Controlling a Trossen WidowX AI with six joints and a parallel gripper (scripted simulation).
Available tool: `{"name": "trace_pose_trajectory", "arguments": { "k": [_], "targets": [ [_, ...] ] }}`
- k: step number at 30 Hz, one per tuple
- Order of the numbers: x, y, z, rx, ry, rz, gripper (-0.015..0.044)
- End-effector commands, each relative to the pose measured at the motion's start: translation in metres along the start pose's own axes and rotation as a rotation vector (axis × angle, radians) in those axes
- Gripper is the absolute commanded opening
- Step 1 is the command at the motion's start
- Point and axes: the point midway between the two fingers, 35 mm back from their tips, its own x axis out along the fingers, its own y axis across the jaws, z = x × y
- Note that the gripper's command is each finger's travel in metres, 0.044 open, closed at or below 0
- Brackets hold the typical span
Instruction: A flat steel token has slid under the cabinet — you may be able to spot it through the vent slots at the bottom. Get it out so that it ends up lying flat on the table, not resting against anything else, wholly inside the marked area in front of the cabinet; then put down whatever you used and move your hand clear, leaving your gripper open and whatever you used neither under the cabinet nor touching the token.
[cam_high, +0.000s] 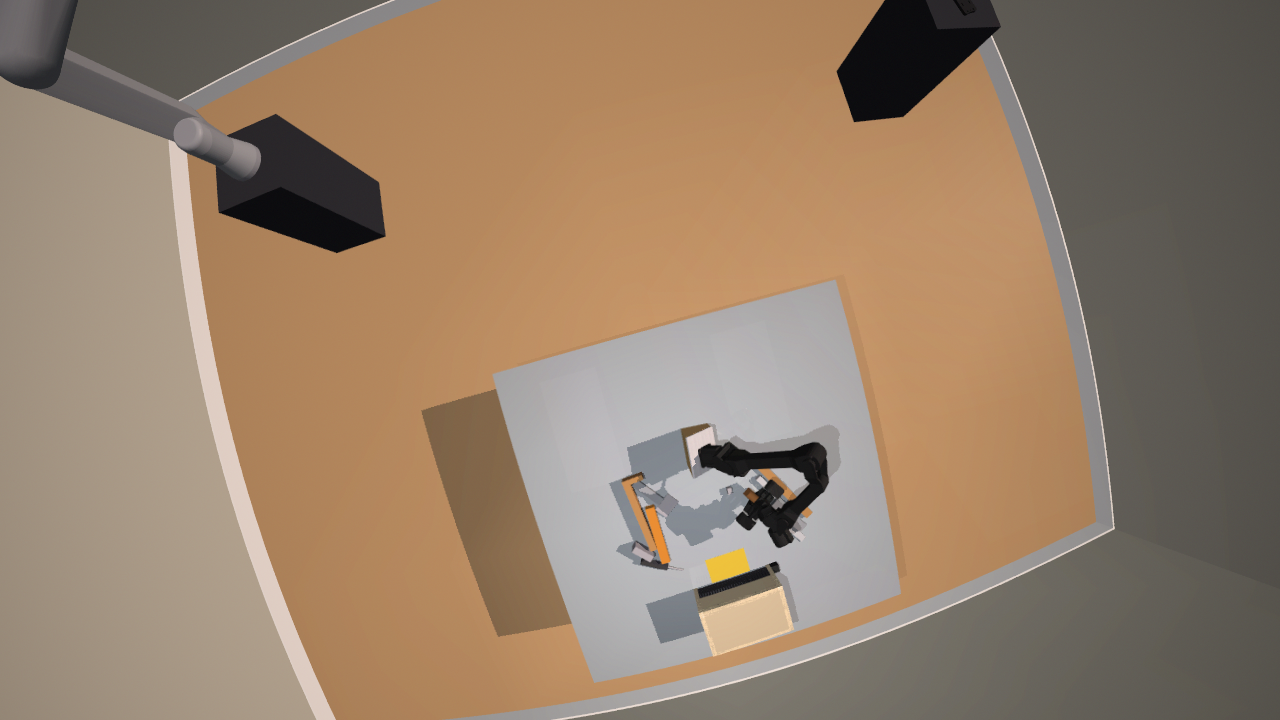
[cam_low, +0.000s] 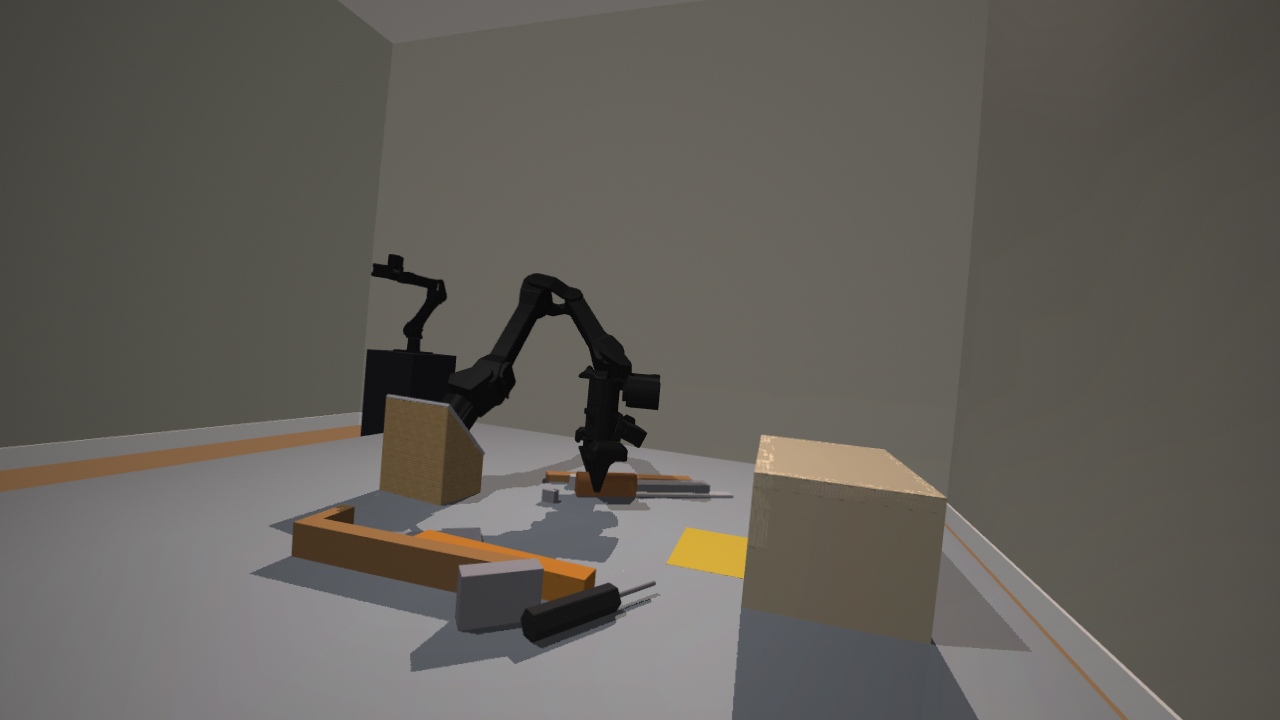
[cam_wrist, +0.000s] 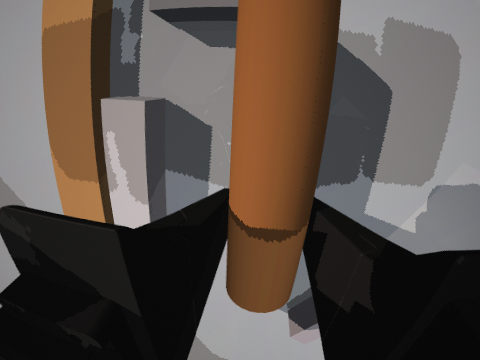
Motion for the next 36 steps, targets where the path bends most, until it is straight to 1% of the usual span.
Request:
{"name": "trace_pose_trajectory", "arguments": {
  "k": [1, 14, 36],
  "targets": [
    [-0.0003, 0.0064, 0.0029, -0.009, -0.004, 0.004, 0.0],
    [-0.0005, 0.016, 0.0064, 0.002, -0.005, 0.004, 0.0],
    [-0.0005, 0.0158, 0.0063, 0.172, -0.004, 0.005, 0.0]
  ]
}}
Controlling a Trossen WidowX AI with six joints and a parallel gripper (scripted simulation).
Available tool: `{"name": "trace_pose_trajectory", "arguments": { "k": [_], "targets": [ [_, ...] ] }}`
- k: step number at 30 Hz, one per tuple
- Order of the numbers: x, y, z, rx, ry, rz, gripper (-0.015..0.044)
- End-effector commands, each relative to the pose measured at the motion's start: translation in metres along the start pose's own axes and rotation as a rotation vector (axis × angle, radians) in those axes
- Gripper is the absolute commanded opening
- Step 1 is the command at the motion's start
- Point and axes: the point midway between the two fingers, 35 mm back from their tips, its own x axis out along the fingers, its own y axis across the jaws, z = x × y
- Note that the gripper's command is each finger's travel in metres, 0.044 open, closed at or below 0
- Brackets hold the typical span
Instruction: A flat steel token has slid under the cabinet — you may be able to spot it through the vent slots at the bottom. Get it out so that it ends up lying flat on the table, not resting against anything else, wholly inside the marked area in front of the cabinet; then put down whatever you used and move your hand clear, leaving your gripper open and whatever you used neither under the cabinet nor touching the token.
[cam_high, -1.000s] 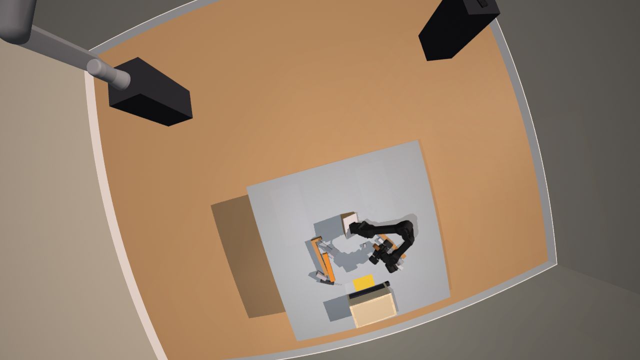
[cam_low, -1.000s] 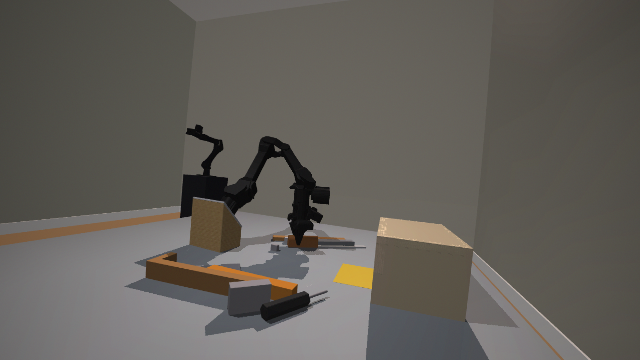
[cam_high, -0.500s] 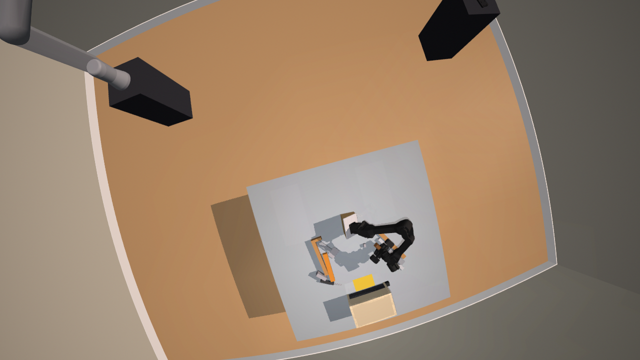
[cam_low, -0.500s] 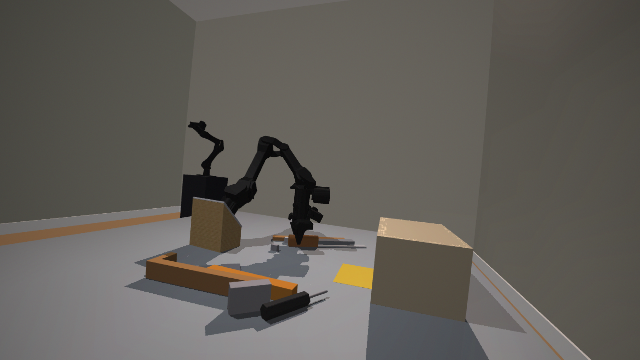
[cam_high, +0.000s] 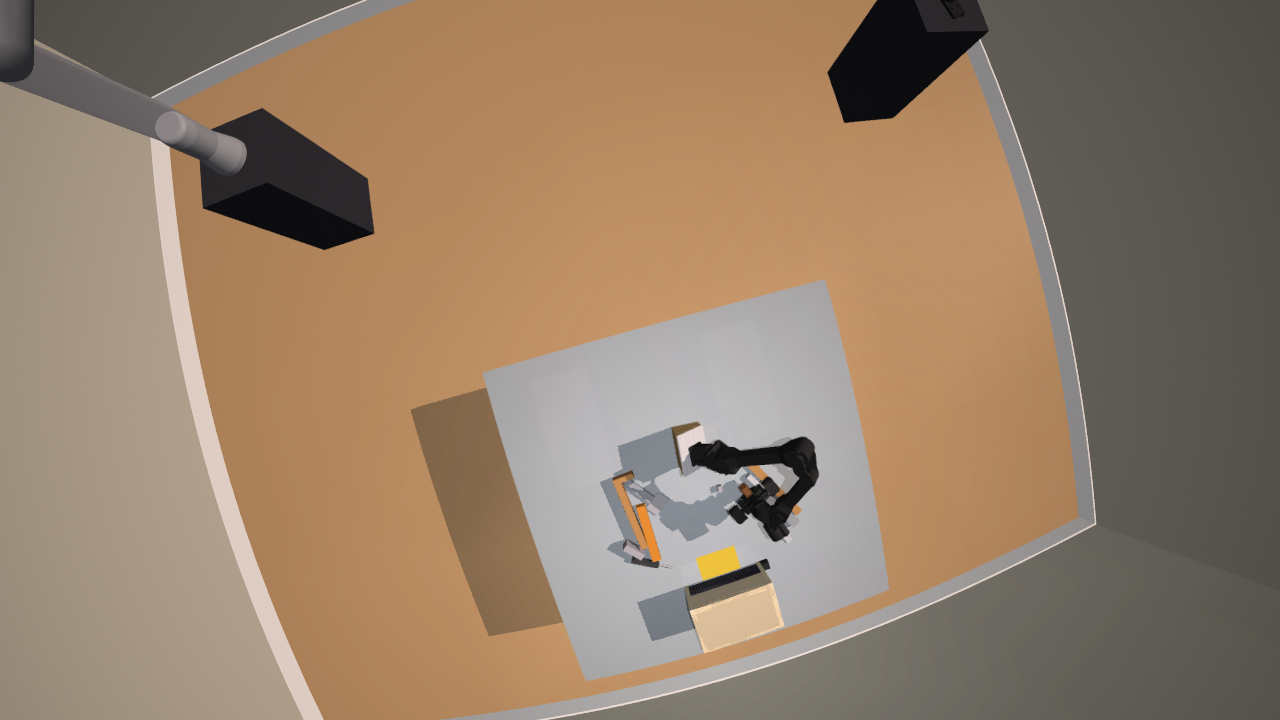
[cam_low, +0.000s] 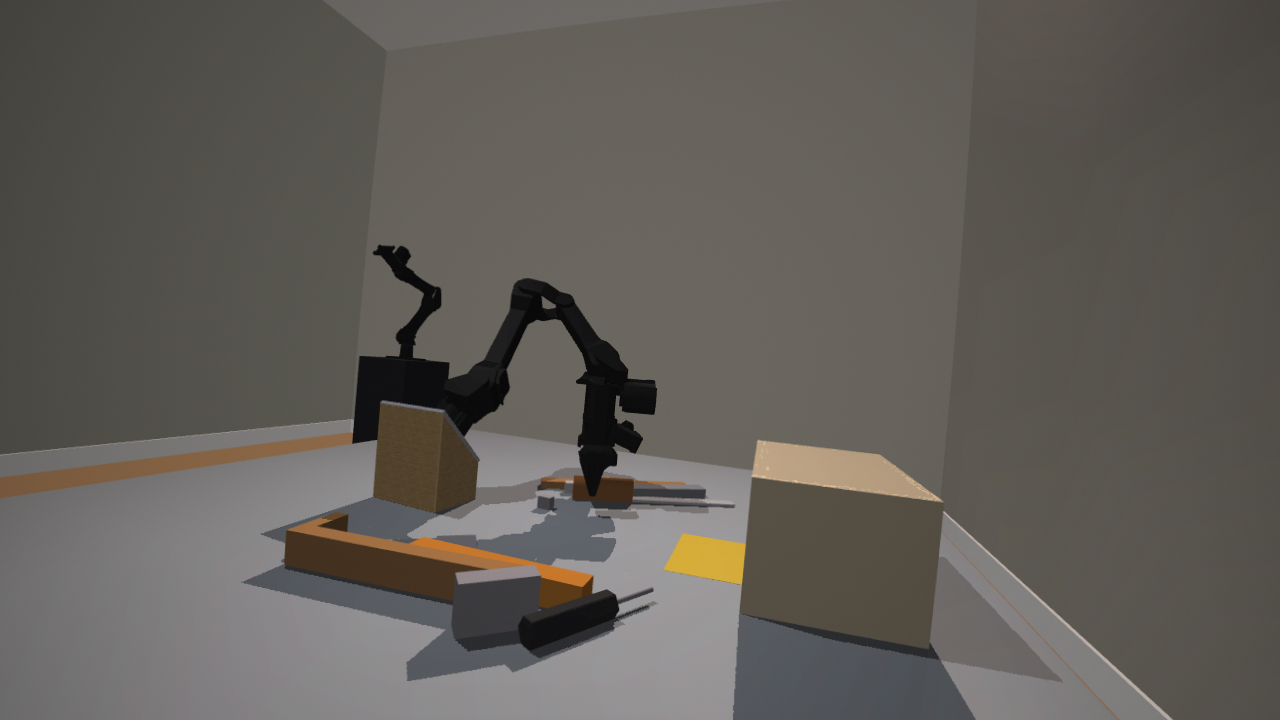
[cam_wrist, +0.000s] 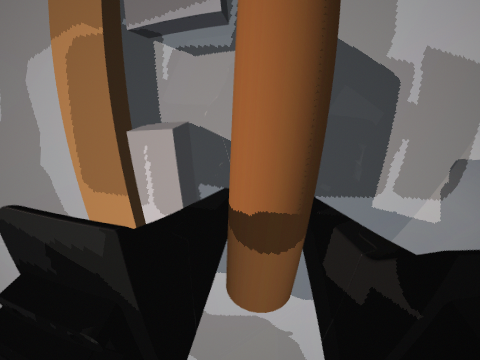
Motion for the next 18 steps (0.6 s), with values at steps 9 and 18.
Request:
{"name": "trace_pose_trajectory", "arguments": {
  "k": [9, 18],
  "targets": [
    [-0.0006, -0.0001, 0.001, 0.101, -0.003, 0.0, 0.0],
    [-0.0006, -0.0002, 0.001, 0.172, -0.003, 0.0, 0.0]
  ]
}}
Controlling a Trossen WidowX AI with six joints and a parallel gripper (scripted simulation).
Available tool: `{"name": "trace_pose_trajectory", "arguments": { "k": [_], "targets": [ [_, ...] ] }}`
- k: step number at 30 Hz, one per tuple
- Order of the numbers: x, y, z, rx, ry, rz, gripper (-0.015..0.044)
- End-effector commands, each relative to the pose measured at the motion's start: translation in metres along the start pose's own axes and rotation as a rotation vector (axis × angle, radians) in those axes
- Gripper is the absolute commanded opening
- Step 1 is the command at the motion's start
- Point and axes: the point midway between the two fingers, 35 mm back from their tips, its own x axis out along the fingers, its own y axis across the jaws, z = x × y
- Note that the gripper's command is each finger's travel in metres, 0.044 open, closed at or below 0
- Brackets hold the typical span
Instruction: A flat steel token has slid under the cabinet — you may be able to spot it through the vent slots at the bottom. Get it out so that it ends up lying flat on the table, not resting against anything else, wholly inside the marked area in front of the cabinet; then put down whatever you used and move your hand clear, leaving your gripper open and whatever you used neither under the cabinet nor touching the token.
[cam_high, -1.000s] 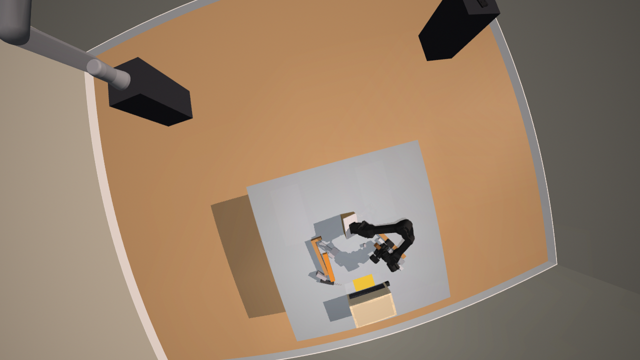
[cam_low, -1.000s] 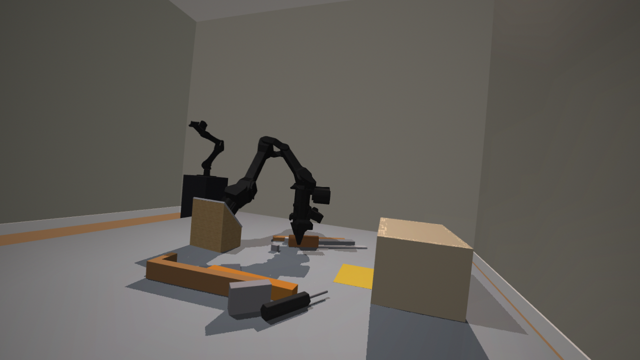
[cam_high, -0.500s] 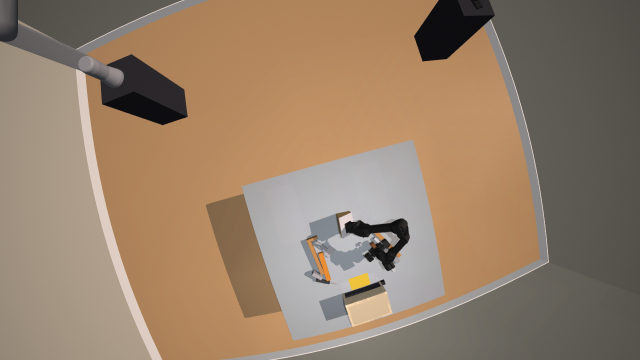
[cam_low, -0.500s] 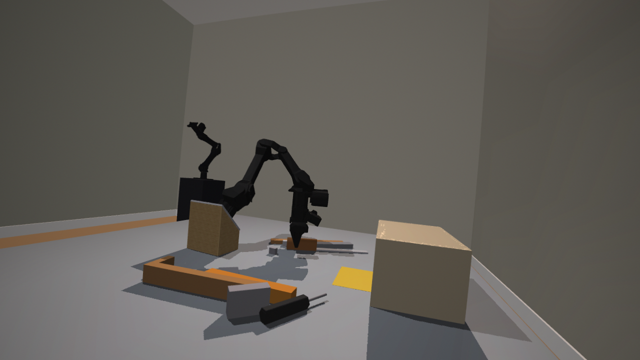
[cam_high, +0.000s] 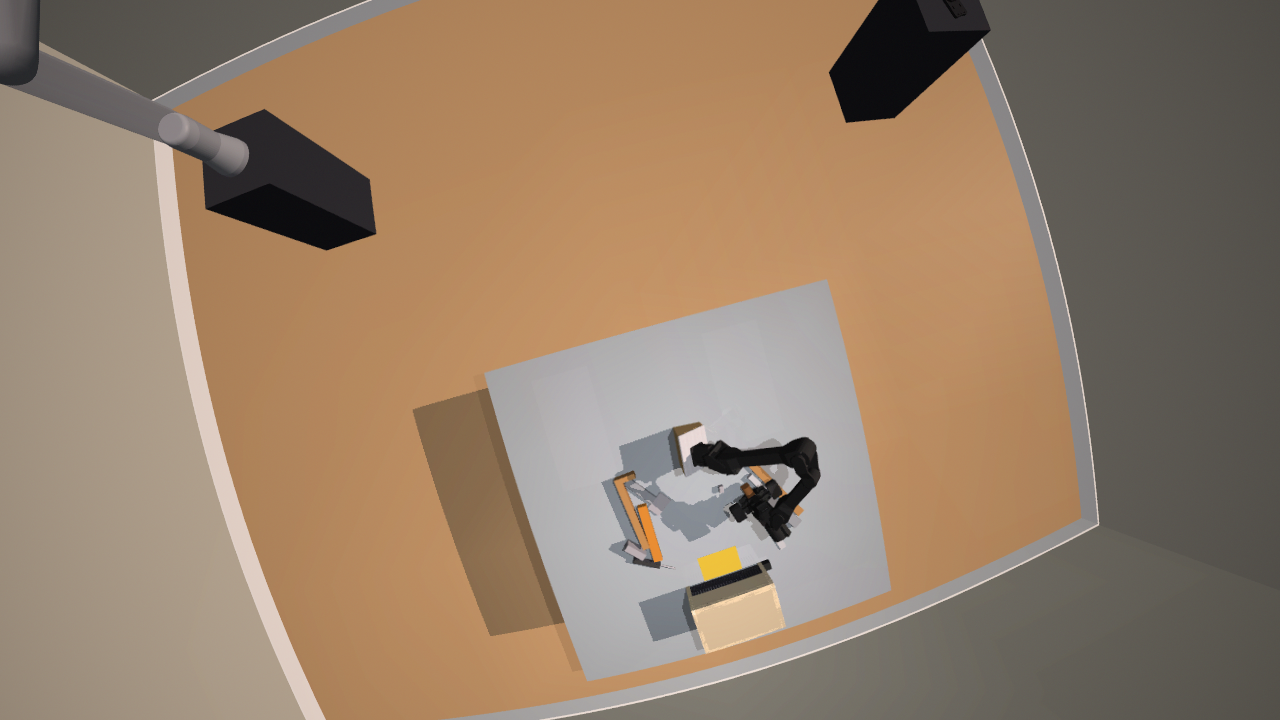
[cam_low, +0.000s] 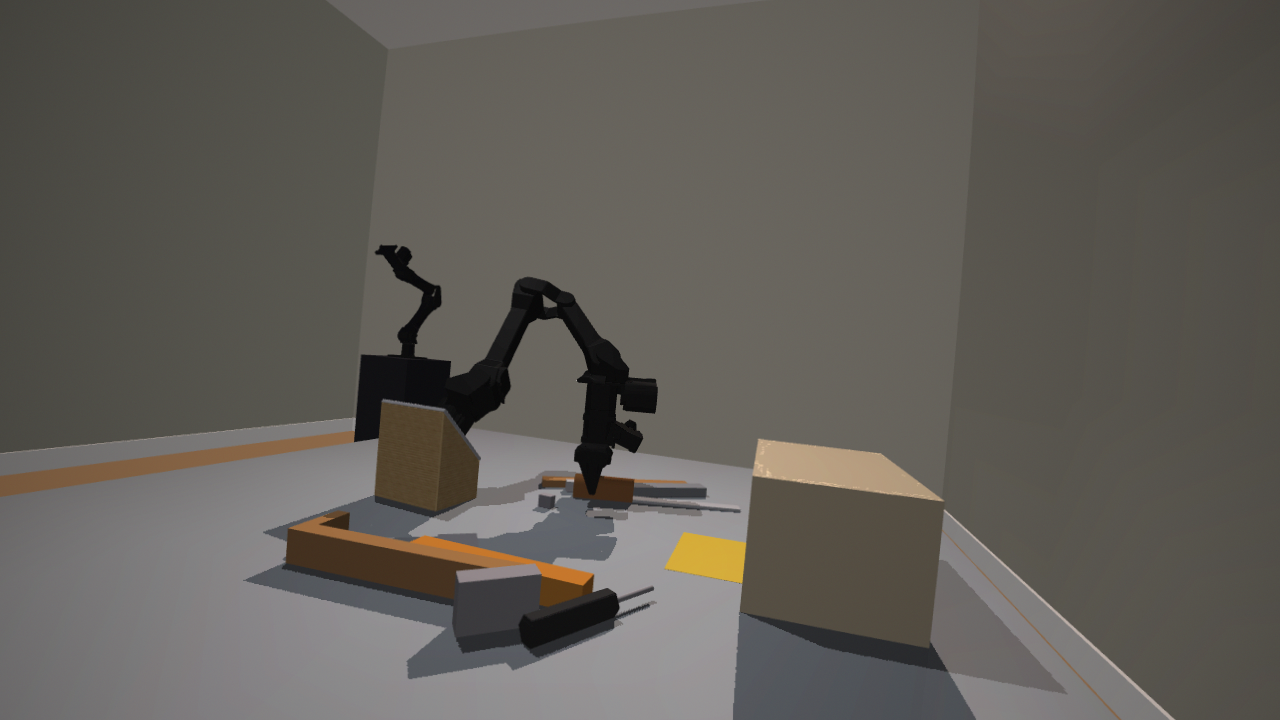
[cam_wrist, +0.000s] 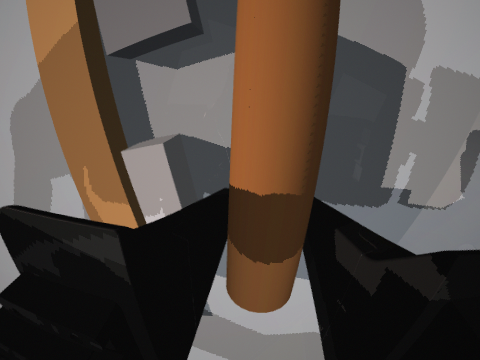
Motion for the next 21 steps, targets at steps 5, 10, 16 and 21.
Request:
{"name": "trace_pose_trajectory", "arguments": {
  "k": [5, 10, 16, 21],
  "targets": [
    [-0.0006, 0.0001, 0.001, 0.069, -0.003, 0.001, 0.0],
    [-0.0006, 0.0, 0.001, 0.11, -0.003, 0.001, 0.0],
    [-0.0006, -0.0001, 0.001, 0.158, -0.003, 0.001, 0.0],
    [-0.0006, -0.0002, 0.001, 0.198, -0.003, 0.001, 0.0]
  ]
}}
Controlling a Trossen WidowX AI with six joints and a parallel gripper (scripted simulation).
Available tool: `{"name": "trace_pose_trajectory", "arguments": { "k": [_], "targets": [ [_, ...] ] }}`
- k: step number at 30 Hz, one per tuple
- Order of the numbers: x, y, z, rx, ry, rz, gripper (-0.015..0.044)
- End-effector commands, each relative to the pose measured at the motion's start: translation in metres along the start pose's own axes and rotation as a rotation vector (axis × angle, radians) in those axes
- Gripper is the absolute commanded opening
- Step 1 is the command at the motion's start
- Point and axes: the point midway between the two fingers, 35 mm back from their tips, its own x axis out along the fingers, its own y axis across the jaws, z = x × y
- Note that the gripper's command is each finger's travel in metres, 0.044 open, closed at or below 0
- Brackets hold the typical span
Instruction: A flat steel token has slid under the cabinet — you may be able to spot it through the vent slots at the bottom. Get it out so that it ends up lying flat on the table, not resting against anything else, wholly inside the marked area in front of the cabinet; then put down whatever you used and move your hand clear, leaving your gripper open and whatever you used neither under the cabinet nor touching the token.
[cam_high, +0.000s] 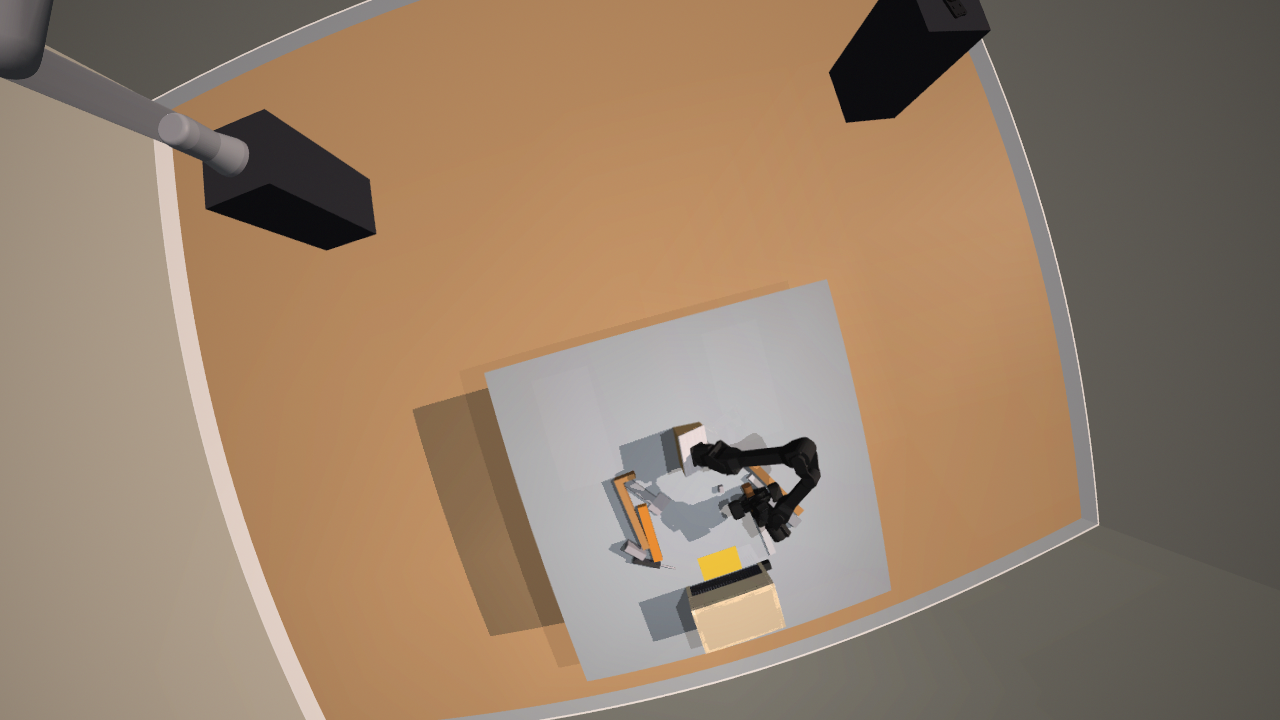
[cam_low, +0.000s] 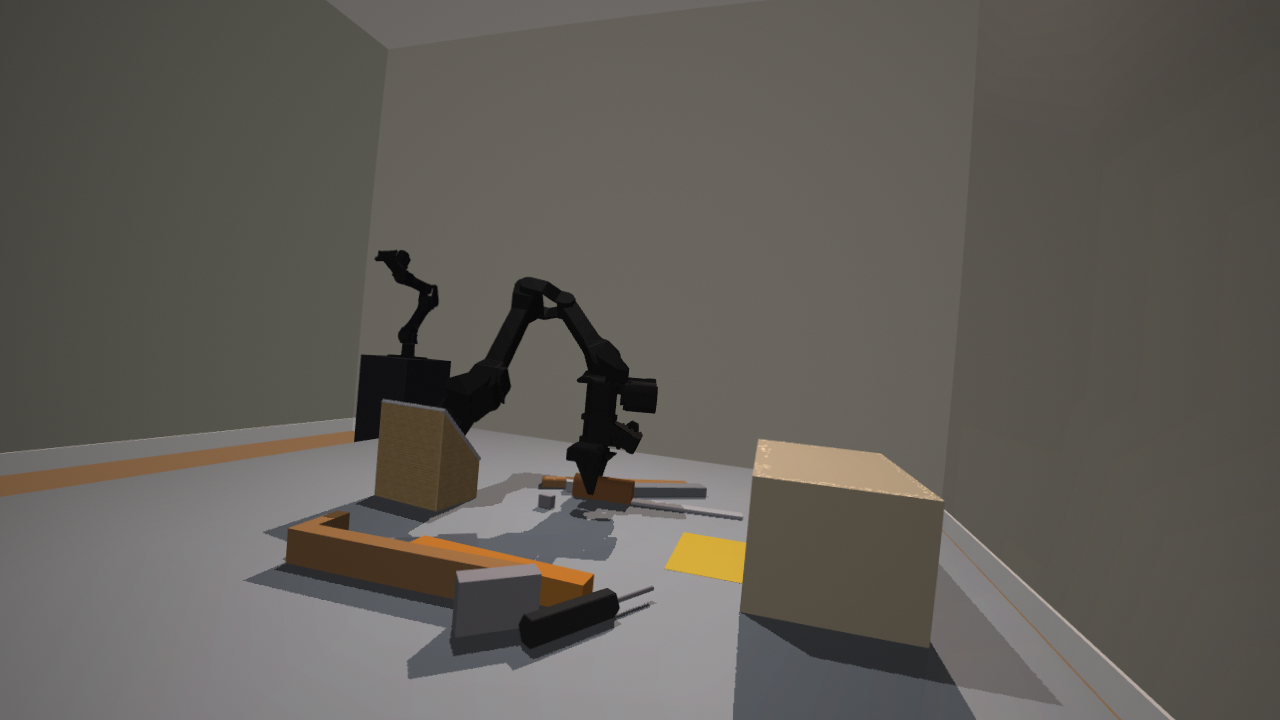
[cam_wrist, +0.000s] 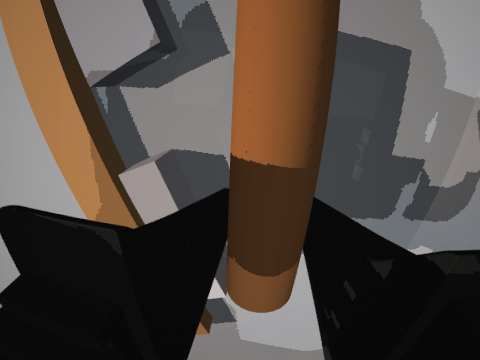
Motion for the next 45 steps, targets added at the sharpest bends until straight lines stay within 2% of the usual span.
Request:
{"name": "trace_pose_trajectory", "arguments": {
  "k": [1, 35, 42, 45],
  "targets": [
    [-0.0006, 0.0003, 0.0009, 0.039, -0.003, 0.002, 0.0],
    [-0.0005, -0.0007, 0.0009, 0.302, -0.002, 0.002, 0.0],
    [-0.0001, -0.0004, 0.0002, 0.28, 0.0, 0.002, 0.0184],
    [-0.0001, -0.0004, 0.0003, 0.282, 0.0, 0.002, 0.02]
  ]
}}
